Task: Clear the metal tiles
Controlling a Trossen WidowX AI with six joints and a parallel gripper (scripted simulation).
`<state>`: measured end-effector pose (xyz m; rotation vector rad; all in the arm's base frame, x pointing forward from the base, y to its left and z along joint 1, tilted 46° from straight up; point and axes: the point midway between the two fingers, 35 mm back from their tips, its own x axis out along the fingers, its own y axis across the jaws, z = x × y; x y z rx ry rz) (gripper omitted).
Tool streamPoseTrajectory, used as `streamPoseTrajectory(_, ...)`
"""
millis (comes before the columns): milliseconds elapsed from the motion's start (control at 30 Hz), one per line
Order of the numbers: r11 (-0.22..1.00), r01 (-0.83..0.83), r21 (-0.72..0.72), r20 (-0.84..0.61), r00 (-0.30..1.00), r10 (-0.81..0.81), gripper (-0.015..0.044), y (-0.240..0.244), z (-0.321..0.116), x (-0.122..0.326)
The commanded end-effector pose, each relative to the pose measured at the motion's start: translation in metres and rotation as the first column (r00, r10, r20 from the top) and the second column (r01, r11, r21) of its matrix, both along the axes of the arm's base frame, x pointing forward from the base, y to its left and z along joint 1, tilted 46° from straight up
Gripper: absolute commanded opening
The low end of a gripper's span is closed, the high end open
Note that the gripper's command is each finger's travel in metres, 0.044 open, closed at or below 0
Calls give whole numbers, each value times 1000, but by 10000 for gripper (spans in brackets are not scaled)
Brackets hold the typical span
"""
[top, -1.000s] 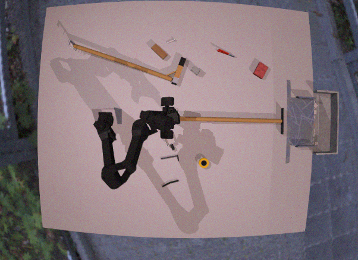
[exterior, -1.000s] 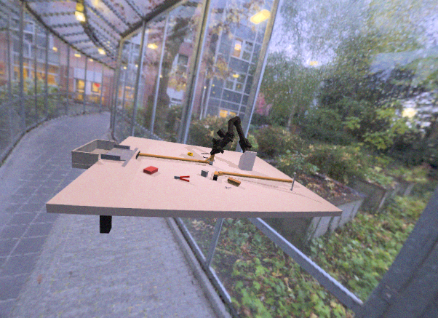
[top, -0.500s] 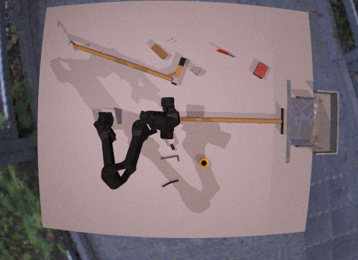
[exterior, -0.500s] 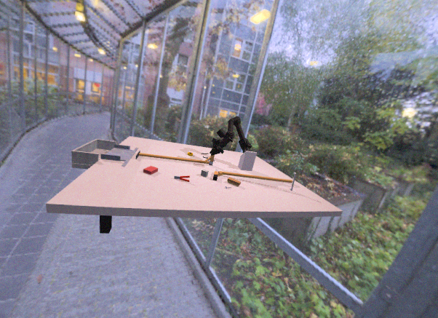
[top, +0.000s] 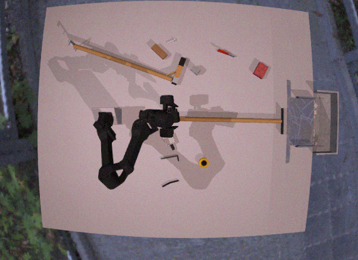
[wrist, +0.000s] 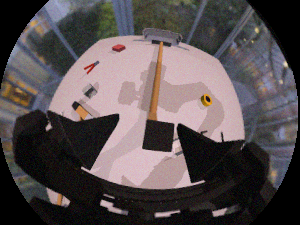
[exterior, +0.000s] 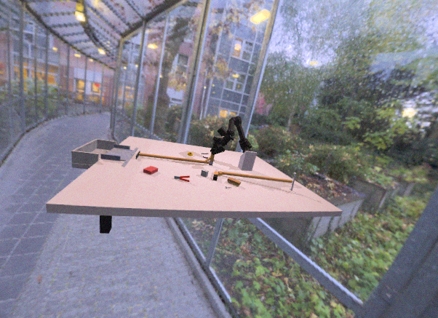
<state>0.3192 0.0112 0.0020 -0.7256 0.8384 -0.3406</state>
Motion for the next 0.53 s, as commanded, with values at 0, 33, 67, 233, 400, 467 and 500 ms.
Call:
streamPoseTrajectory(0, 1000, 7, 8, 5, 1000, -7, 440, 9, 6, 1)
streamPoseTrajectory(33, 1000, 7, 10, 4, 1000, -7, 440, 11, 8, 0)
streamPoseTrajectory(67, 1000, 8, 11, 3, 1000, -8, 440, 13, 9, -1)
streamPoseTrajectory(233, 1000, 10, 15, -3, 1000, -10, 440, 24, 15, -4)
streamPoseTrajectory(400, 1000, 12, 18, -7, 1000, -11, 440, 34, 23, -8)
streamPoseTrajectory(467, 1000, 12, 18, -8, 1000, -12, 440, 38, 26, -9)
streamPoseTrajectory(500, 1000, 12, 18, -8, 1000, -12, 440, 40, 27, -10)
